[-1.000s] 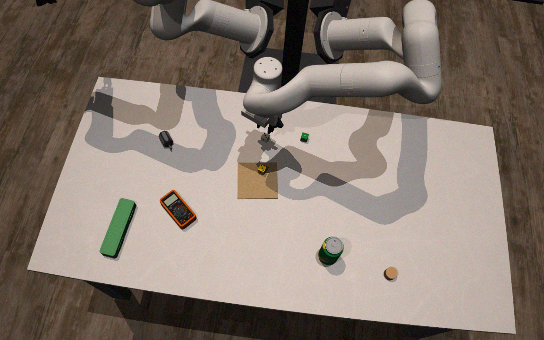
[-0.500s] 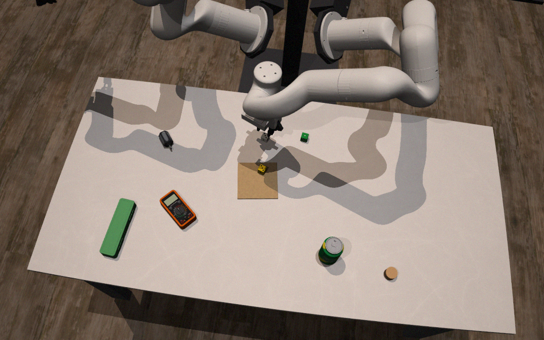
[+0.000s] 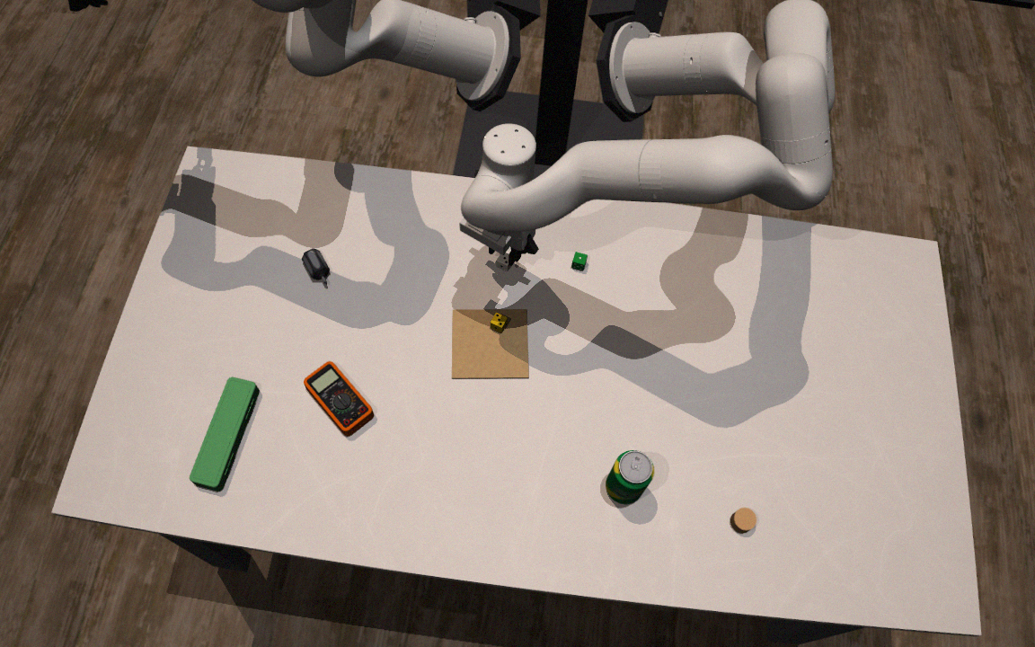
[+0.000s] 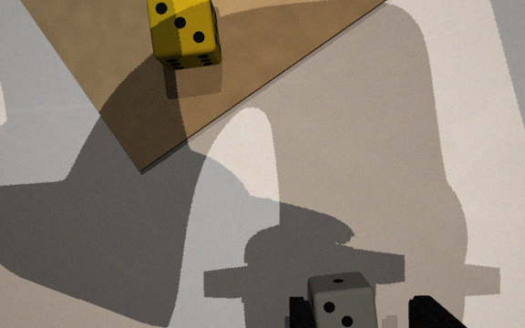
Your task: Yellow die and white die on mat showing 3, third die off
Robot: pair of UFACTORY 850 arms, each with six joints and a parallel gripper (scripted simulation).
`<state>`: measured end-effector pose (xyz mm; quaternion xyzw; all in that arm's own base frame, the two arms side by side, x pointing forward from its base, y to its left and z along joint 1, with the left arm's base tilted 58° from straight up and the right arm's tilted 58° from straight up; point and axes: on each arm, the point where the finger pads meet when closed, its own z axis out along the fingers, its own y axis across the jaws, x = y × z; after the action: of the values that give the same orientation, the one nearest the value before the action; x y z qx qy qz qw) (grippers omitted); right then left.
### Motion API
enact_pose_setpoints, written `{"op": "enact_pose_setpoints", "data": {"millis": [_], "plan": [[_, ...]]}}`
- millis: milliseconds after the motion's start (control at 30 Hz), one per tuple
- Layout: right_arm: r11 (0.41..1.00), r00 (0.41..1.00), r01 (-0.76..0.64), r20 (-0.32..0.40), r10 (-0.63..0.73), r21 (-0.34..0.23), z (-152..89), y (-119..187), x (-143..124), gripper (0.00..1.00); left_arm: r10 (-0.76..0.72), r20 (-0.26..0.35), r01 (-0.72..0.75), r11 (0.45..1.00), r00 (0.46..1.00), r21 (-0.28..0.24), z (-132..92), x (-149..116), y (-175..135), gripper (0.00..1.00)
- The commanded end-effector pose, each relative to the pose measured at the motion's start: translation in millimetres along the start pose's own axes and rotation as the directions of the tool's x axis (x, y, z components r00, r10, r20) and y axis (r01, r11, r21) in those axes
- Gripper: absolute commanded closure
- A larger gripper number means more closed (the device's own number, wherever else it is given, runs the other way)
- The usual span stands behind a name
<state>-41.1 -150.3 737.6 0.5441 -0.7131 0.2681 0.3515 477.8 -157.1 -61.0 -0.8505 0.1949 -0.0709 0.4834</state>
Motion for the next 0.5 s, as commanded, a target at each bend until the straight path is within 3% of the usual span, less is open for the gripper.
{"op": "enact_pose_setpoints", "data": {"millis": [0, 467], "plan": [[1.0, 1.0, 0.0, -0.002, 0.0, 0.0, -0.9, 0.0, 0.4, 0.0, -0.001, -0.001, 0.001, 1.0, 1.0, 0.0, 2.8, 0.6, 0.1, 0.57], [1.0, 1.0, 0.0, -0.002, 0.0, 0.0, -0.9, 0.0, 0.4, 0.0, -0.001, -0.001, 0.001, 1.0, 1.0, 0.0, 4.7, 0.6, 0.1, 0.57]]}}
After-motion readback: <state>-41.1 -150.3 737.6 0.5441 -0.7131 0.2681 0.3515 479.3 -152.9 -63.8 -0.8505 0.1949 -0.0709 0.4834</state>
